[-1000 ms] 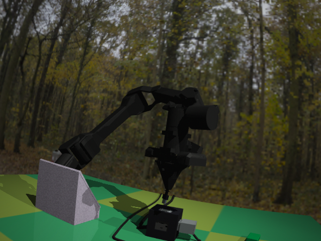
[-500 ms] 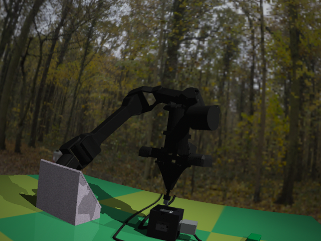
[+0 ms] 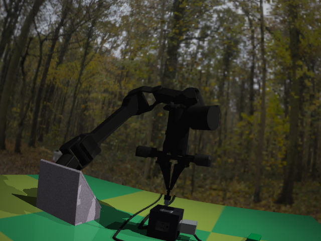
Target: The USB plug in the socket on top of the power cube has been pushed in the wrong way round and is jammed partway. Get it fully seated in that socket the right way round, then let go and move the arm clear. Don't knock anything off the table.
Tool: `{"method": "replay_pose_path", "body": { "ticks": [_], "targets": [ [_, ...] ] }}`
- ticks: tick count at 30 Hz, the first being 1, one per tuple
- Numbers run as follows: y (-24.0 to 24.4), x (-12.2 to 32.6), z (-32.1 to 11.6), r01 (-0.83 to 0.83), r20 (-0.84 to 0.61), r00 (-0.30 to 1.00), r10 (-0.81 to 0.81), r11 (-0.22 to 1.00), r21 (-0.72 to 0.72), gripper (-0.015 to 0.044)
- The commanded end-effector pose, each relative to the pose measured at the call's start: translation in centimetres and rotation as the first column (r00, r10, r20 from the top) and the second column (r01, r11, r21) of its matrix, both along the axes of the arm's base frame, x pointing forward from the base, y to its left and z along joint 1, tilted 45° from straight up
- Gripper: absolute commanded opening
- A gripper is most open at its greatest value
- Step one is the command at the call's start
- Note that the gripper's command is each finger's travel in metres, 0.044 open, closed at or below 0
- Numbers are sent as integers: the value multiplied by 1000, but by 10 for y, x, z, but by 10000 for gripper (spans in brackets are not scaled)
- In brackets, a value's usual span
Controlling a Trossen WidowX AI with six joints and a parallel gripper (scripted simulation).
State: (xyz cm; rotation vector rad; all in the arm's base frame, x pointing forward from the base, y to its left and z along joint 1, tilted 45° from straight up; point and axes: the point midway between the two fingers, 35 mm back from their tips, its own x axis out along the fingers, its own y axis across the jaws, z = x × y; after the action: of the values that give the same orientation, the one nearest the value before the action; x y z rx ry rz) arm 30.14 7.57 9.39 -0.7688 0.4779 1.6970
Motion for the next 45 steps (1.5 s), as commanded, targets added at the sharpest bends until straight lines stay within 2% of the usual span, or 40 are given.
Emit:
{"method": "replay_pose_path", "body": {
  "ticks": [1, 45],
  "targets": [
    [0, 0, 0, -13, 13, 1000, 13, 1000, 2, 0],
    [5, -1, -1, -12, 4, 1000, 11, 1000, 21, 0]
  ]
}}
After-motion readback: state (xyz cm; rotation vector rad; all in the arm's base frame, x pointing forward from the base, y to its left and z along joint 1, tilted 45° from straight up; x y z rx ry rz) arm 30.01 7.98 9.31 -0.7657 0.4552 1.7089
